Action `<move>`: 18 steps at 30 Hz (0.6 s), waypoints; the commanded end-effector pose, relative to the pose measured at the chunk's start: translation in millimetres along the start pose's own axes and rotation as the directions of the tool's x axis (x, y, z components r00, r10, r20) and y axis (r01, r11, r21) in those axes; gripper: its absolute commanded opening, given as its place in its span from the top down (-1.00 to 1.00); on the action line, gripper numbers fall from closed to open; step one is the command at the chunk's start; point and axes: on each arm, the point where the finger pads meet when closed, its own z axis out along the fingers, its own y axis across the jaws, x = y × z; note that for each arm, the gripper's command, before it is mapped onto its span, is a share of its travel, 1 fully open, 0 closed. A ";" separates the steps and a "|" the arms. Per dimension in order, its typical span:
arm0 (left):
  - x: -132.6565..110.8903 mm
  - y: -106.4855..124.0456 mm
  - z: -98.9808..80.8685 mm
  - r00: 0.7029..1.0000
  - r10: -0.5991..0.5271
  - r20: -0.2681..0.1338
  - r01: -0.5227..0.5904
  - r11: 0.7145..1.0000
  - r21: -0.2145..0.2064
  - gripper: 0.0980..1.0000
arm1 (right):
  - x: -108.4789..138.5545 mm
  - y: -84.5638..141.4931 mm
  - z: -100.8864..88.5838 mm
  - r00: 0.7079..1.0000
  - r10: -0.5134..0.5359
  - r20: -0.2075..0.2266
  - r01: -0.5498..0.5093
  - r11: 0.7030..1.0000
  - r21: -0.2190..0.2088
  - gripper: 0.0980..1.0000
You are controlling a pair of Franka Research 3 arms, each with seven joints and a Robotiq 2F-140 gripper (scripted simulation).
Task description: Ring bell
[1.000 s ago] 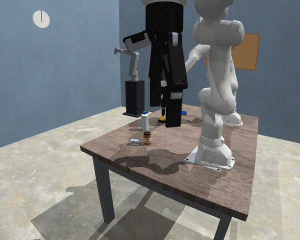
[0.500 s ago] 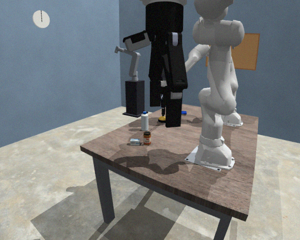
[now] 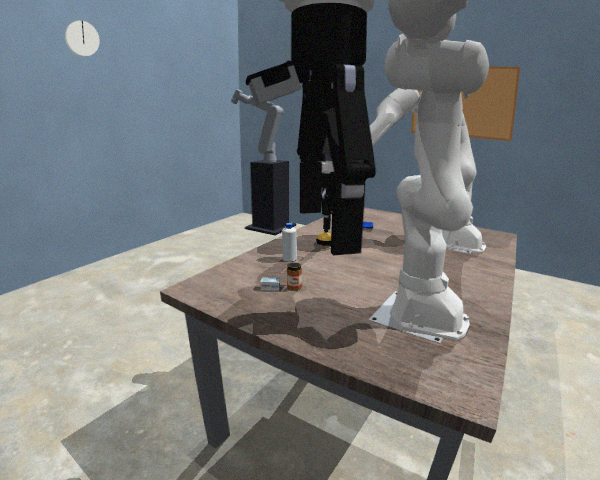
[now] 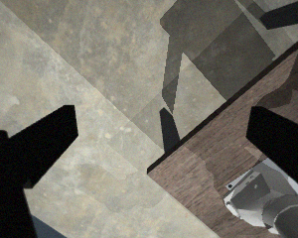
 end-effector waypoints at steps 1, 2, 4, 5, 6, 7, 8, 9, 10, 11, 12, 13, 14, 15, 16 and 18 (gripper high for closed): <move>-0.1 1.8 0.0 1.000 -0.004 -0.002 0.004 1.000 -0.006 -1.00 | 0.1 0.0 2.8 1.000 0.003 0.000 -0.003 1.000 0.000 1.00; -0.1 1.8 0.0 1.000 -0.004 -0.002 0.004 1.000 -0.006 -1.00 | 0.1 0.0 2.8 1.000 0.003 0.000 -0.003 1.000 0.000 1.00; -0.1 1.8 0.0 1.000 -0.004 -0.002 0.004 1.000 -0.006 -1.00 | 0.1 0.0 2.8 1.000 0.003 0.000 -0.003 1.000 0.000 1.00; -0.1 1.8 0.0 1.000 -0.004 -0.002 0.004 1.000 -0.006 -1.00 | 0.1 0.0 2.8 1.000 0.003 0.000 -0.003 1.000 0.000 1.00; -0.1 1.8 0.0 1.000 -0.004 -0.002 0.004 1.000 -0.006 -1.00 | 0.1 0.0 2.8 1.000 0.003 0.000 -0.003 1.000 0.000 1.00; -0.1 1.8 0.0 1.000 -0.004 -0.002 0.004 1.000 -0.006 -1.00 | 0.1 0.0 2.8 1.000 0.003 0.000 -0.003 1.000 0.000 1.00; -0.1 1.8 0.0 1.000 -0.004 -0.002 0.004 1.000 -0.006 -1.00 | 0.1 0.0 2.8 1.000 0.003 0.000 -0.003 1.000 0.000 1.00; -0.1 1.8 0.0 1.000 -0.004 -0.002 0.004 1.000 -0.006 -1.00 | 0.1 0.0 2.8 1.000 0.003 0.000 -0.003 1.000 0.000 1.00; -0.1 1.8 0.0 1.000 -0.004 -0.002 0.004 1.000 -0.006 -1.00 | 0.1 0.0 2.6 1.000 0.003 0.000 -0.003 1.000 0.000 1.00; -0.1 1.8 0.0 1.000 -0.004 -0.002 0.004 1.000 -0.006 -1.00 | 0.1 0.0 2.4 1.000 0.003 0.000 -0.003 1.000 0.000 1.00; -0.1 1.8 0.0 1.000 -0.004 -0.002 0.004 1.000 -0.006 -1.00 | 0.1 0.0 2.1 1.000 0.003 0.000 -0.003 1.000 0.000 1.00; -0.1 1.8 0.0 1.000 -0.004 -0.002 0.004 1.000 -0.006 -1.00 | 0.1 0.0 1.6 1.000 0.003 0.000 -0.003 1.000 0.000 1.00; -0.1 1.8 0.0 1.000 -0.004 -0.002 0.004 1.000 -0.006 -1.00 | 0.1 0.0 1.0 1.000 0.003 0.000 -0.003 1.000 0.000 1.00; -0.1 1.8 0.0 1.000 -0.004 -0.002 0.004 1.000 -0.006 -1.00 | 0.1 0.0 0.2 1.000 0.003 0.000 -0.003 1.000 0.000 1.00; -0.1 1.8 0.0 1.000 -0.004 -0.002 0.004 1.000 -0.006 -1.00 | 0.1 0.0 -0.8 1.000 0.003 0.000 -0.003 1.000 0.000 1.00; -0.1 1.8 0.0 1.000 -0.004 -0.002 0.004 1.000 -0.006 -1.00 | 0.1 0.0 -3.4 1.000 0.003 0.000 -0.003 1.000 0.000 1.00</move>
